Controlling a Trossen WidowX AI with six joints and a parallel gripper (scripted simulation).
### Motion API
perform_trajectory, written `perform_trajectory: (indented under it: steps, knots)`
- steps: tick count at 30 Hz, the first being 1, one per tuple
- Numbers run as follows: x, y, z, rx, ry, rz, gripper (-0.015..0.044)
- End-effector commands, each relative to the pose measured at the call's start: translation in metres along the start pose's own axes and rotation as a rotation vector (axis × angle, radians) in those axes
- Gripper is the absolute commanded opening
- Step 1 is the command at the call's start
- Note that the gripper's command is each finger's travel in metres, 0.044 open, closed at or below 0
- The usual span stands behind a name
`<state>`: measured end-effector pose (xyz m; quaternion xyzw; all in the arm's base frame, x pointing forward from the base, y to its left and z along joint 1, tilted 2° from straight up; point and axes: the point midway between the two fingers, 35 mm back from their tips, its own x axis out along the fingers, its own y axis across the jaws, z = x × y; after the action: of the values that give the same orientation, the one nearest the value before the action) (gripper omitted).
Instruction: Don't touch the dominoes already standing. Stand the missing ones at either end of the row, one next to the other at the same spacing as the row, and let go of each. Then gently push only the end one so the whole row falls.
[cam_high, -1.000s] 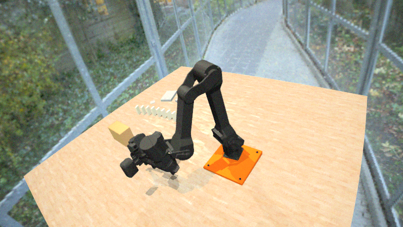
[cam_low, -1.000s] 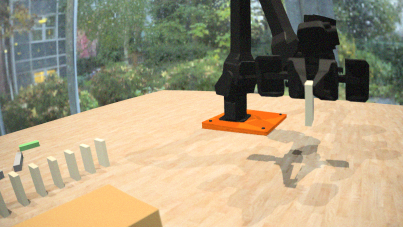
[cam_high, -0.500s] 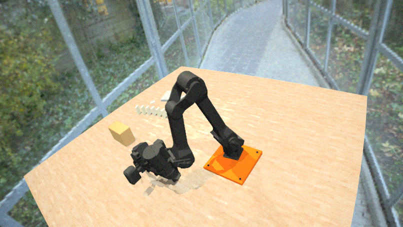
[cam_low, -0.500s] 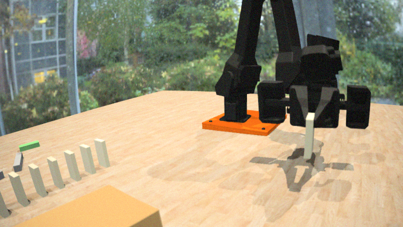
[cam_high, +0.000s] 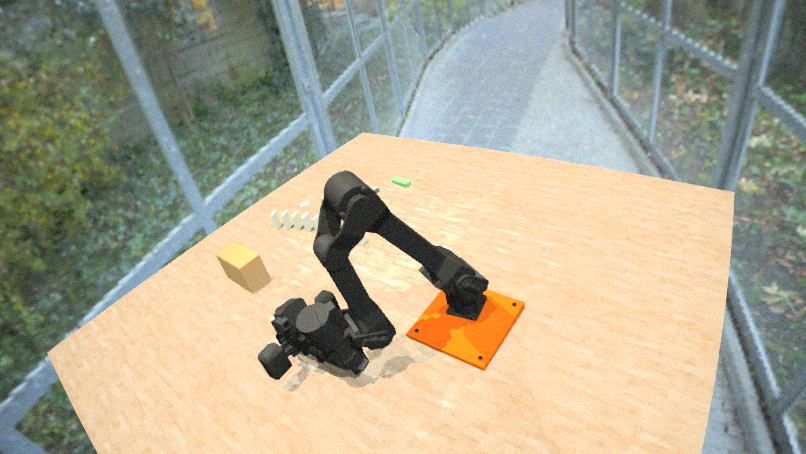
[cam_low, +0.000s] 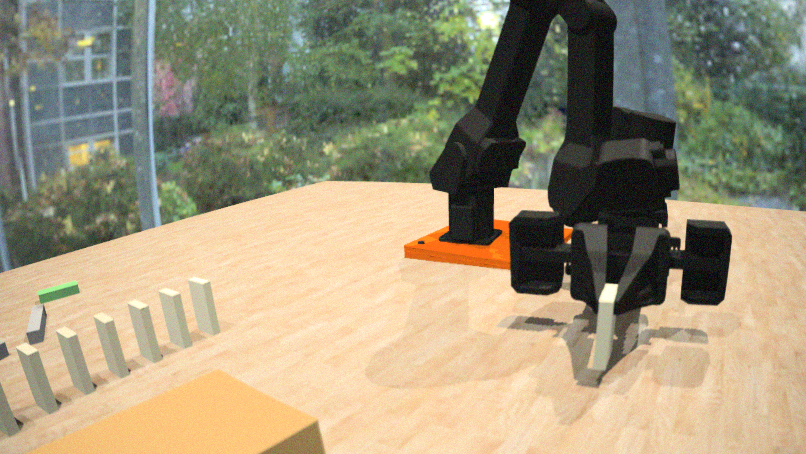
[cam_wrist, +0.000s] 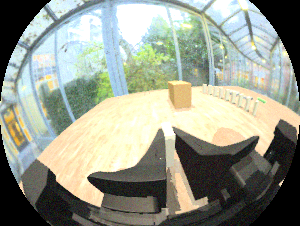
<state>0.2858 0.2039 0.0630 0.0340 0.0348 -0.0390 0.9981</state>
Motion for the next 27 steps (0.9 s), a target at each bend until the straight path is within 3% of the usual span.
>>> perform_trajectory:
  steps: [1,13,27]
  knots:
    - [-0.0005,-0.0037,-0.0095,-0.009,0.004,0.002,0.0027]
    - [-0.0005,-0.0043,-0.0111,-0.009,0.004,0.002,0.0027]
    - [-0.0005,-0.0043,-0.0111,-0.009,0.004,0.002,0.0395]
